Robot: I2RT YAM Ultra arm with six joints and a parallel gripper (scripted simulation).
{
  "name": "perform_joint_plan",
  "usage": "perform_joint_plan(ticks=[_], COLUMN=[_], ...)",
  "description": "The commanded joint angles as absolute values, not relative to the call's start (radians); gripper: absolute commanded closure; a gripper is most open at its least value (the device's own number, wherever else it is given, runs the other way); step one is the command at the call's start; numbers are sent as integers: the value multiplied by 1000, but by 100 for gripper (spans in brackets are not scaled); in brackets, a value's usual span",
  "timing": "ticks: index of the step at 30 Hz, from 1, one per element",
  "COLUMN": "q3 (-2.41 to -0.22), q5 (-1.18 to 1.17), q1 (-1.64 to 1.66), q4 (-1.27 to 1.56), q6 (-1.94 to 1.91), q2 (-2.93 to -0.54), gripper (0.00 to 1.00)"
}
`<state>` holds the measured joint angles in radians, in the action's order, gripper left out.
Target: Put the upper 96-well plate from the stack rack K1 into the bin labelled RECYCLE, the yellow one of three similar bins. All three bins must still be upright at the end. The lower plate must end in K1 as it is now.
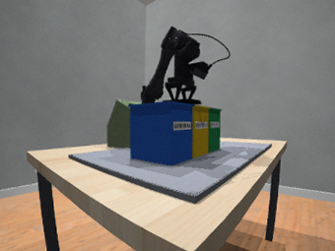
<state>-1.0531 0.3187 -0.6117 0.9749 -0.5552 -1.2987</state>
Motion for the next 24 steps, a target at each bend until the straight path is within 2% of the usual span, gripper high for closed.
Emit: perform_joint_plan(ticks=[1,24], q3=[-1036,-1056], q5=[314,321], q1=[-600,-619], q4=[934,929], q6=[-541,-545], q2=[-1307,-1278], gripper=[100,100])
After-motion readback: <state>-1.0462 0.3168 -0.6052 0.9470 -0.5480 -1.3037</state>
